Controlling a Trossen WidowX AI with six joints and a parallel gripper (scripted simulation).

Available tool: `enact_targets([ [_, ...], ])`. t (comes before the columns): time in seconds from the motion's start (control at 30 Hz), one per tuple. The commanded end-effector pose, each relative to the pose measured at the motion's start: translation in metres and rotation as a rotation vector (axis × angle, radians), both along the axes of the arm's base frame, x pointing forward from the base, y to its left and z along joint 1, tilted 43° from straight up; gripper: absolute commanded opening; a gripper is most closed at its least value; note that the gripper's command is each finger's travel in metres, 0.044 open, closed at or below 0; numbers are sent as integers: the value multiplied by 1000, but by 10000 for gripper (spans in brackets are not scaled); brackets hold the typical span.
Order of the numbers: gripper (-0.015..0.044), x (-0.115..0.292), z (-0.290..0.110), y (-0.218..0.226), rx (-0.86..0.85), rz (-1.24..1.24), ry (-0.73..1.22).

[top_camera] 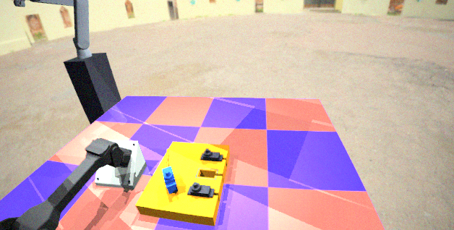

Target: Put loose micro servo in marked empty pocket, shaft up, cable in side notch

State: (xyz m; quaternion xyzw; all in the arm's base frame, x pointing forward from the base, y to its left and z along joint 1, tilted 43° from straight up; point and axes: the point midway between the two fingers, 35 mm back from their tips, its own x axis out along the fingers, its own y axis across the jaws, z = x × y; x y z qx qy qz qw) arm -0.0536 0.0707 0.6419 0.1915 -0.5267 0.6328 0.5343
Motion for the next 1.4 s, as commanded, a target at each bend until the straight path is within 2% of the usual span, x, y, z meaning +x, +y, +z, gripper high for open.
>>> enact_targets([
  [0.0,426,0,0,2,-4,-3,1],
  [0.03,440,1,-1,5,-12,-10,2],
  [0.23,440,14,-15,47,-124,-105,26],
  [0.7,440,68,-76,149,-457,-406,67],
  [0.97,440,105,-121,188,-648,-570,74],
  [1.37,440,162,-200,224,-960,-802,57],
])
